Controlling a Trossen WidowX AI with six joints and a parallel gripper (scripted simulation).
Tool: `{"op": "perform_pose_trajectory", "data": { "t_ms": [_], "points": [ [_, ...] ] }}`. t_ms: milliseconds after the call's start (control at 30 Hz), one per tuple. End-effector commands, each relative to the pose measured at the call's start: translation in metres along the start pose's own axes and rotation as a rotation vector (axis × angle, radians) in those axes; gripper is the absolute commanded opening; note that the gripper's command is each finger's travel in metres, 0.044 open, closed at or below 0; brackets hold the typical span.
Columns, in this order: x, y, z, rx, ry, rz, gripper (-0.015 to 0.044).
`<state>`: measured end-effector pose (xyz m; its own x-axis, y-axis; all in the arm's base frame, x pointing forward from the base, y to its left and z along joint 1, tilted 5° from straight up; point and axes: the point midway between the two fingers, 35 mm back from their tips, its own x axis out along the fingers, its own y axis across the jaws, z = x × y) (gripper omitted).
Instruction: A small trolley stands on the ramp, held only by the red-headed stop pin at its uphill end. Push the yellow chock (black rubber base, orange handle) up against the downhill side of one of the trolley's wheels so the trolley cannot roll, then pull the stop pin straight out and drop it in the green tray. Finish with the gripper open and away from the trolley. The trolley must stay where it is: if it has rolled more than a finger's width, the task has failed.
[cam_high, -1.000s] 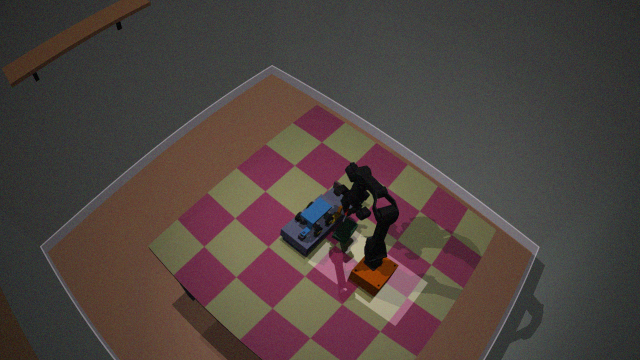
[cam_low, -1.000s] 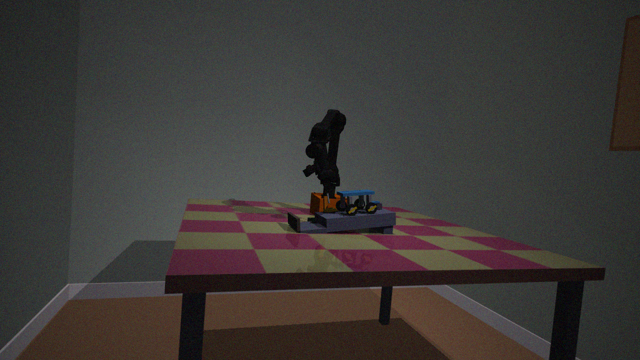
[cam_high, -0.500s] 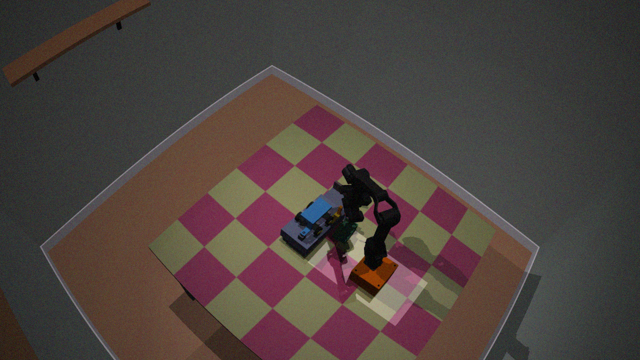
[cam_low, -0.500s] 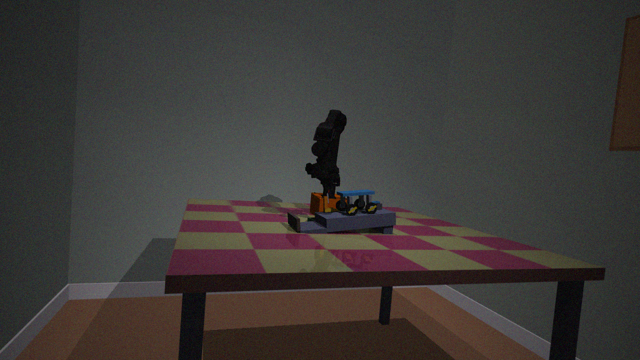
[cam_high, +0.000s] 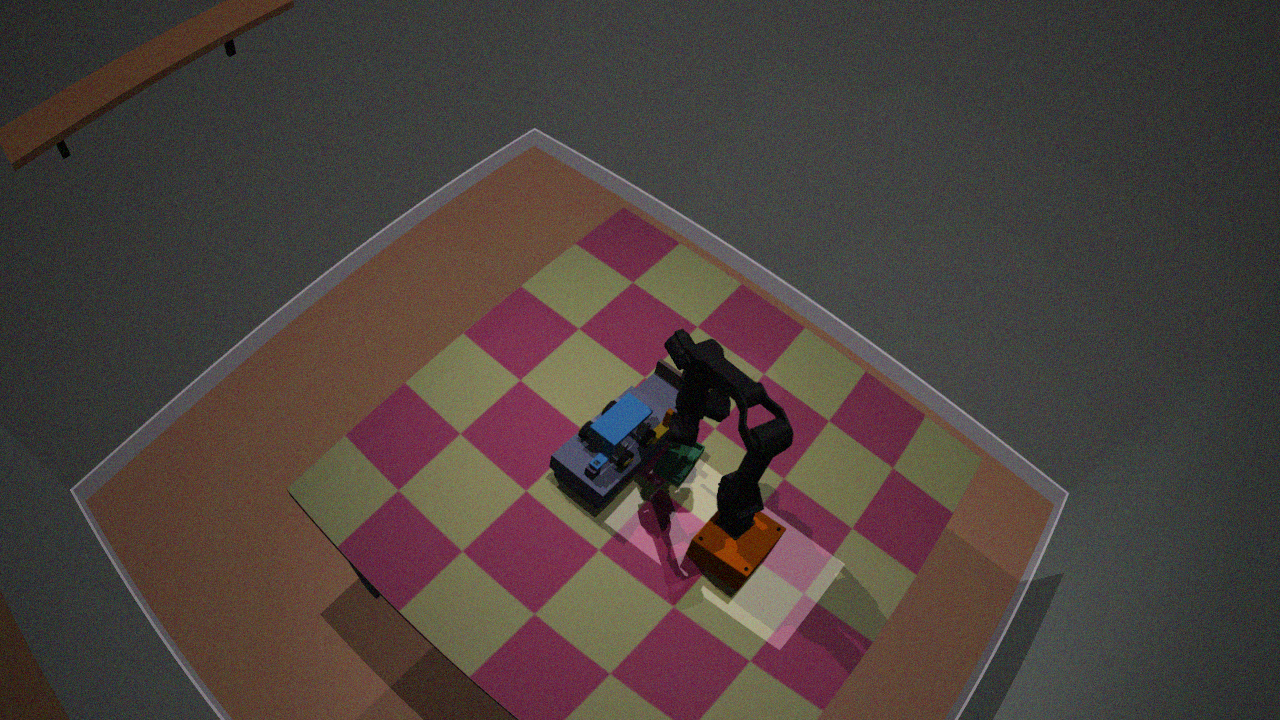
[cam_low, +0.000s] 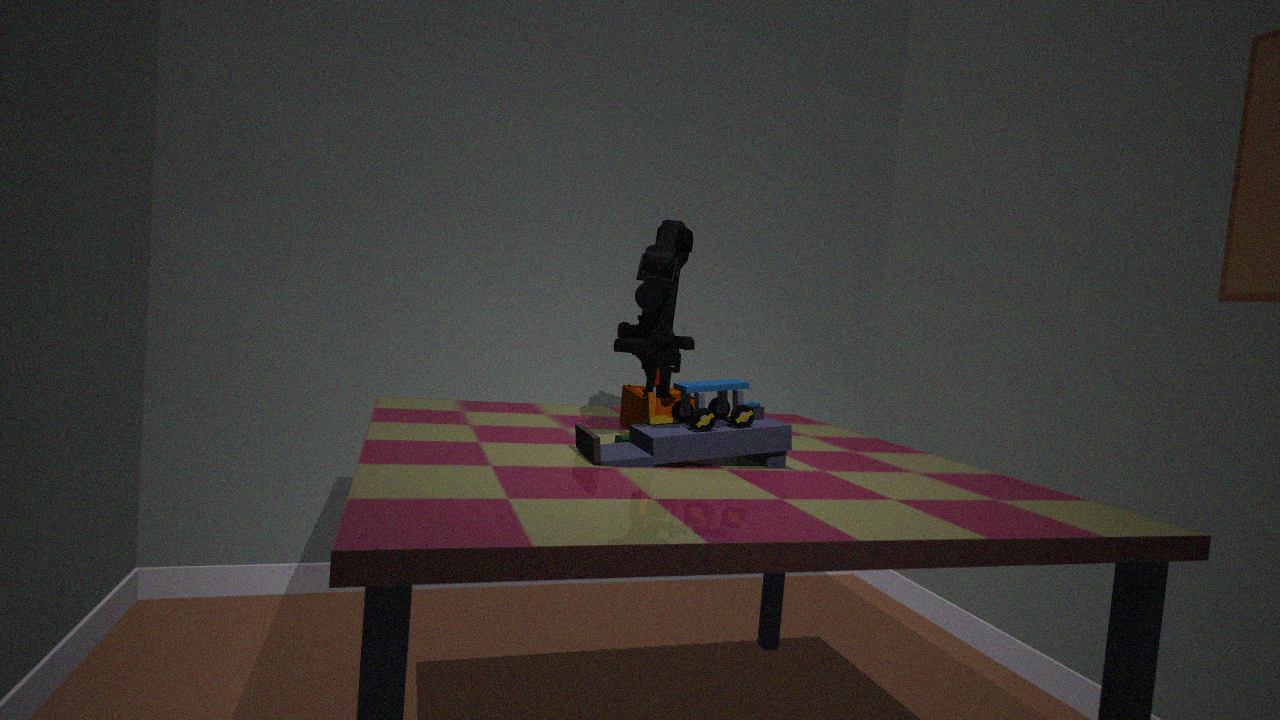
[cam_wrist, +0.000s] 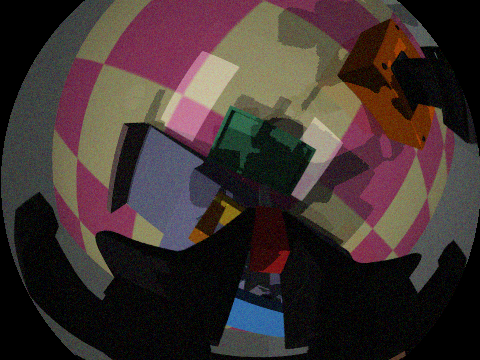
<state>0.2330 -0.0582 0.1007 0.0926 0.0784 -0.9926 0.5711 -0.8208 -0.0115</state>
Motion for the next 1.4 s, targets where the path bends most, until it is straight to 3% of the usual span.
{"op": "perform_pose_trajectory", "data": {
  "t_ms": [0, 233, 900, 1367],
  "points": [
    [0.000, 0.000, -0.001, 0.120, -0.010, 0.028, 0.0000],
    [-0.001, -0.001, -0.002, 0.311, -0.017, 0.066, 0.0000],
    [0.020, -0.007, 0.014, 0.331, -0.021, 0.073, 0.0000],
    [0.057, 0.009, 0.019, 0.329, -0.045, 0.242, 0.0000]
  ]
}}
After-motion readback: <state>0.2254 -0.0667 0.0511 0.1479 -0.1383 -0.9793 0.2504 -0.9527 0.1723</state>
